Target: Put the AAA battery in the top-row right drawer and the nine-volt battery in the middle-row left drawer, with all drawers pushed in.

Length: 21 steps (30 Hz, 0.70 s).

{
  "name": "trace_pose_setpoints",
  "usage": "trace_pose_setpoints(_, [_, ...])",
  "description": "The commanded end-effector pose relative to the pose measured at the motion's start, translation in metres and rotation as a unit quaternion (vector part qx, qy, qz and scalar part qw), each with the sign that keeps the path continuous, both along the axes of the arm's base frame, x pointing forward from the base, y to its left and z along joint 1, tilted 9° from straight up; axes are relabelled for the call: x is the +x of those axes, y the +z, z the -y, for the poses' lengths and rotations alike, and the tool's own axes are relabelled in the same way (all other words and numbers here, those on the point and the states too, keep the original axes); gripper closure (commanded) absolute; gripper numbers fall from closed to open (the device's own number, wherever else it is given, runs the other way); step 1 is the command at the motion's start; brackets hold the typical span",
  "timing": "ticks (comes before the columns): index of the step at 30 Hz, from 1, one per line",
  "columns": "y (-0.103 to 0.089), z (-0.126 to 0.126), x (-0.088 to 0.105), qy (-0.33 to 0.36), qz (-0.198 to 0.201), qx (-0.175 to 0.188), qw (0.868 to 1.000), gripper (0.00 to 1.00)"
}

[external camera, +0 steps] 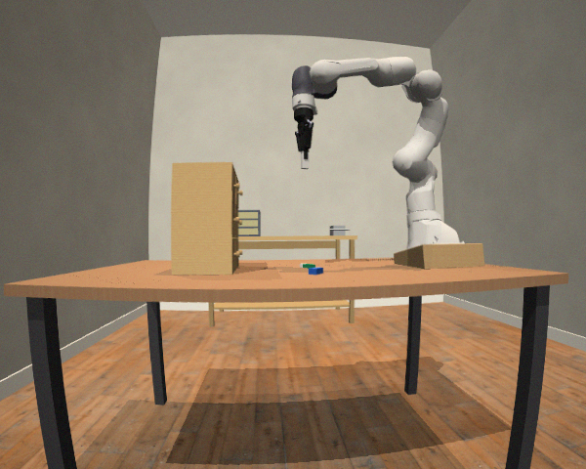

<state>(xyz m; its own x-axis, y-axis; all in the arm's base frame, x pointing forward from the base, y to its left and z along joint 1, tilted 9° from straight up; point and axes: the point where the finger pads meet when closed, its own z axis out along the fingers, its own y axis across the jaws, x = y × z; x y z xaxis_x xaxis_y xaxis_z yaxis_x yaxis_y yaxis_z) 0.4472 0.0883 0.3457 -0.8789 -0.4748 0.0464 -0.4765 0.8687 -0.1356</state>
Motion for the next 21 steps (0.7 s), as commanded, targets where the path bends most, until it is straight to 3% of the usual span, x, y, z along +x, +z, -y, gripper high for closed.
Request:
trace_pose_setpoints(1, [-0.002,0.002,0.004,0.11,-0.01,-0.009,0.994,1.0])
trace_pose_setpoints(2, [-0.006,-0.002,0.005,0.152,-0.017,-0.01,0.988,1.0])
trace_pose_setpoints(6, [-0.006,-0.002,0.005,0.161,-0.018,-0.01,0.987,1.0])
trace_pose_setpoints(7, [-0.01,-0.006,0.005,0.217,-0.026,-0.012,0.976,1.0])
trace_pose_setpoints(8, [-0.01,-0.006,0.005,0.217,-0.026,-0.012,0.976,1.0])
trace_pose_setpoints(9, [-0.014,-0.01,0.006,0.25,-0.031,-0.012,0.968,1.0])
trace_pose_setpoints(12, [-0.014,-0.01,0.006,0.277,-0.035,-0.013,0.96,1.0])
trace_pose_setpoints(13, [-0.02,-0.015,0.006,0.313,-0.041,-0.013,0.949,1.0])
trace_pose_setpoints(15, [-0.02,-0.015,0.006,0.341,-0.044,-0.015,0.939,1.0])
trace_pose_setpoints(17, [-0.02,-0.015,0.006,0.341,-0.044,-0.015,0.939,1.0])
trace_pose_setpoints(18, [-0.026,-0.02,0.007,0.385,-0.051,-0.015,0.921,1.0])
trace_pose_setpoints(21, [-0.026,-0.02,0.007,0.408,-0.054,-0.017,0.911,1.0])
